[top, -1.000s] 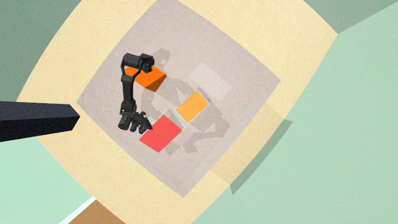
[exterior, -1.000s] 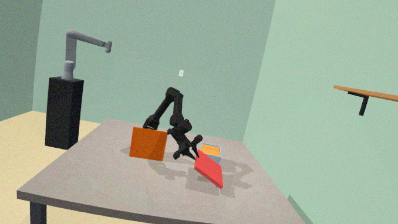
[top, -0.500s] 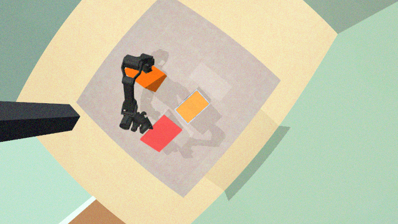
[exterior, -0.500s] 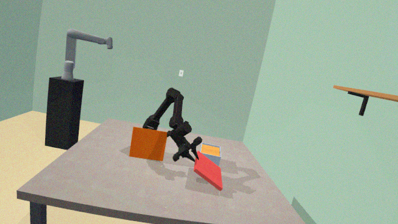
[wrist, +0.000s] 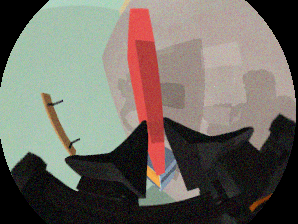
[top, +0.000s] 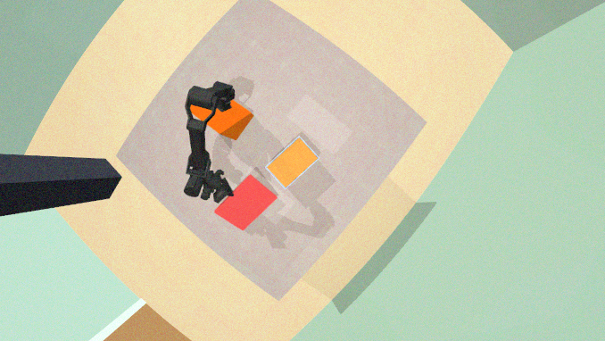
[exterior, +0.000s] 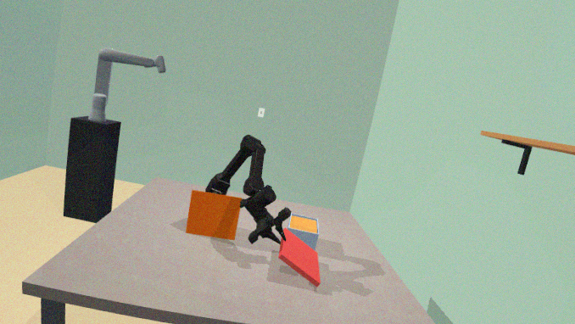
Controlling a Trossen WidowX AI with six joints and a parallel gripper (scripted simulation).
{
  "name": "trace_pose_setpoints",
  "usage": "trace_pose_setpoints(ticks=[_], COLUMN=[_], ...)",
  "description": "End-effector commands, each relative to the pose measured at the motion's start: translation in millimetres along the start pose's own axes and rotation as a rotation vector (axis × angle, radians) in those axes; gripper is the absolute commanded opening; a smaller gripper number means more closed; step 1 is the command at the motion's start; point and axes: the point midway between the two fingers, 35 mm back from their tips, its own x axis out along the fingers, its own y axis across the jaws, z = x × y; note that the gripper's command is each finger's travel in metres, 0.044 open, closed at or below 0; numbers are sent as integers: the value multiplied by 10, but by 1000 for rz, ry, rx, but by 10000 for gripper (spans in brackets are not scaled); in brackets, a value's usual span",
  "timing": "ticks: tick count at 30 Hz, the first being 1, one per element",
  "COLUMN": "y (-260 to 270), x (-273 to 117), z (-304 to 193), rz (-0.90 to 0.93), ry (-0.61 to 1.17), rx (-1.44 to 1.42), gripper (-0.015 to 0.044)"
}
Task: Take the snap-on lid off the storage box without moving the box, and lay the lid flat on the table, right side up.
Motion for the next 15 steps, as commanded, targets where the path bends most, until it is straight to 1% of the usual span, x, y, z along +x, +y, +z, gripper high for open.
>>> trace_pose_setpoints(ticks=[1, 15], y=[-46, -132], x=[31, 104], z=[-4, -6], rz=[1, 1], ry=[3, 3], rx=[5, 5], gripper=[0, 0])
